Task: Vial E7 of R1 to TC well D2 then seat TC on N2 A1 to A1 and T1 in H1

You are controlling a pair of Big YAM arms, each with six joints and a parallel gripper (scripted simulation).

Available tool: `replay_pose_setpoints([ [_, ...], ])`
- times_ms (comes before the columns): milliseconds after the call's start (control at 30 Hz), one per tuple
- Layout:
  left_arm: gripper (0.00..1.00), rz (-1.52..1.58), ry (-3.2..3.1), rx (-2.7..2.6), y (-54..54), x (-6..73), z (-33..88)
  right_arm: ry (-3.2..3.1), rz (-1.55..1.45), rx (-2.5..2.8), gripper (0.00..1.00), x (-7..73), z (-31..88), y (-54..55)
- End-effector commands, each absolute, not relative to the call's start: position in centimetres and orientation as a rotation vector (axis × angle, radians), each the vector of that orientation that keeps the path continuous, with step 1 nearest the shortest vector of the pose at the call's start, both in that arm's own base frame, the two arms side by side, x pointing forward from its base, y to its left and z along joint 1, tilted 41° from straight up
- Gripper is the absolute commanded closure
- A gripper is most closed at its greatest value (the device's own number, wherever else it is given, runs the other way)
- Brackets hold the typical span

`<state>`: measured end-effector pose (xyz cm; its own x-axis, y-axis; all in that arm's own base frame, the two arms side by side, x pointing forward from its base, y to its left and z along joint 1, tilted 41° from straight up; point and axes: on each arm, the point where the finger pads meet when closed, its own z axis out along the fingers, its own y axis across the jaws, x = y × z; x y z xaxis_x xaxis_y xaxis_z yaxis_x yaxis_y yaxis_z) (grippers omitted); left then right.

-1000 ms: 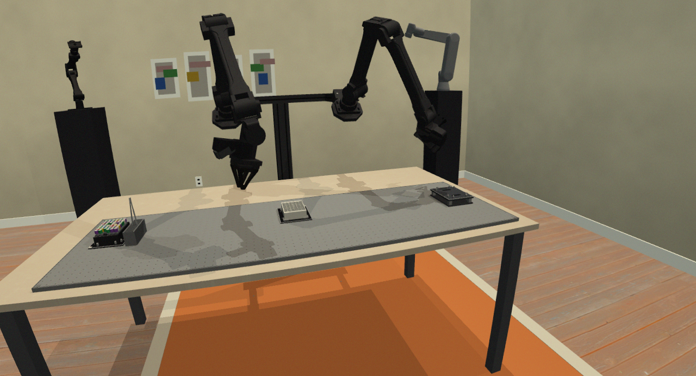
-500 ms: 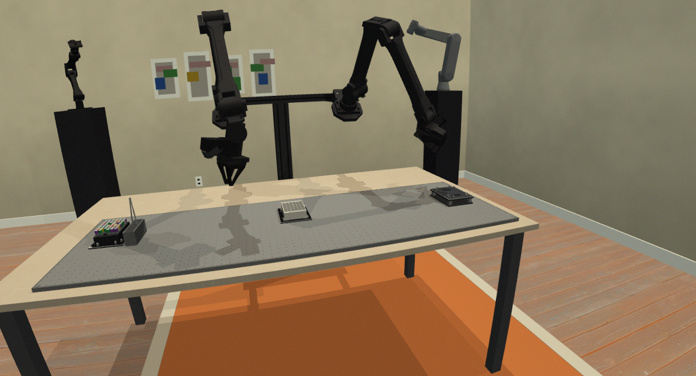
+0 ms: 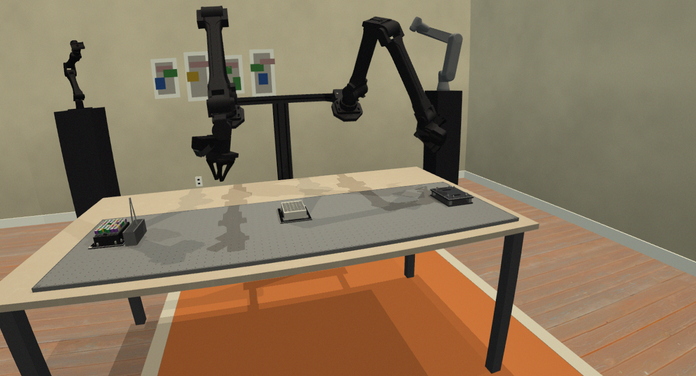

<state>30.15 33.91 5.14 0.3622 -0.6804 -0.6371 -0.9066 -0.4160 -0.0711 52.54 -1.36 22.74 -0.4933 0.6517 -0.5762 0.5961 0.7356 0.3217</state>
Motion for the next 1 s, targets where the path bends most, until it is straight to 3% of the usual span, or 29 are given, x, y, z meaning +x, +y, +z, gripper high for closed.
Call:
replay_pose_setpoints([
  [0, 0.0, 0.738, 1.372, -2.215, 34.1, 30.3, 5.5, 2.23, 0.097, 0.848, 0.76, 52.1, 24.1, -2.1],
  [967, 0.0, 0.738, 1.372, -2.215, 34.1, 30.3, 5.5, 2.376, 0.026, 0.4, 0.76, 43.8, 18.5, -6.5],
])
